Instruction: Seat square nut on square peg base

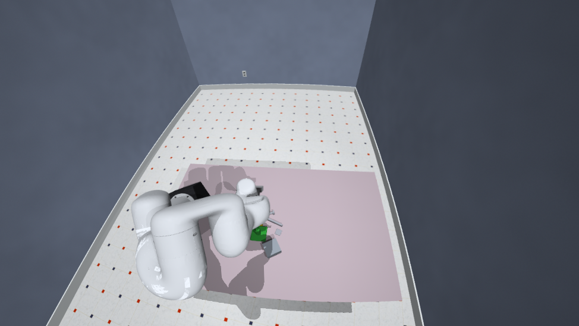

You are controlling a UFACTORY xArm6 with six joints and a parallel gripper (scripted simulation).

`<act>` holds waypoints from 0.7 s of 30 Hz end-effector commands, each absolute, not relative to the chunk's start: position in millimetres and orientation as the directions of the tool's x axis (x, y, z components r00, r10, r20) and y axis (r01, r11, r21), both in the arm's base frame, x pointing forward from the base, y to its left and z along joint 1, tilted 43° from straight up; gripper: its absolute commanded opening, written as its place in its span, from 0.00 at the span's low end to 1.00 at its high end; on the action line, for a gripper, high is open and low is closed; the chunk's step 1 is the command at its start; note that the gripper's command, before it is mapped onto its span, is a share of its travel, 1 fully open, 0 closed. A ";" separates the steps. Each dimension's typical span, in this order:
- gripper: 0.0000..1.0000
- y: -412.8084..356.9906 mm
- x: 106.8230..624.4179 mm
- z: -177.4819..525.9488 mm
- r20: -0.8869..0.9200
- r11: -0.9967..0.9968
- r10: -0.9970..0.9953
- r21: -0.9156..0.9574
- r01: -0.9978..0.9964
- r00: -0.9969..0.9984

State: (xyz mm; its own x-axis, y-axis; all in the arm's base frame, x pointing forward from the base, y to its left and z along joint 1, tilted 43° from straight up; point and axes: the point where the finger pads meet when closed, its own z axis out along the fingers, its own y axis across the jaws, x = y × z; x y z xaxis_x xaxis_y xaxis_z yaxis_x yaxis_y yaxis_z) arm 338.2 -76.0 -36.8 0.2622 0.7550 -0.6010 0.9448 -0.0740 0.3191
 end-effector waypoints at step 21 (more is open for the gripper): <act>0.60 -97.4 347.8 -59.5 -0.604 -0.072 0.753 0.322 0.944 0.263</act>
State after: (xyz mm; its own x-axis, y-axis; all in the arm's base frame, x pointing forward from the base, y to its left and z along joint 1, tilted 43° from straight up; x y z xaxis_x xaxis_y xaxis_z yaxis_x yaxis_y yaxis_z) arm 344.8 -92.1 -53.4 0.2629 0.7522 -0.6043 0.9447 -0.0734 0.3196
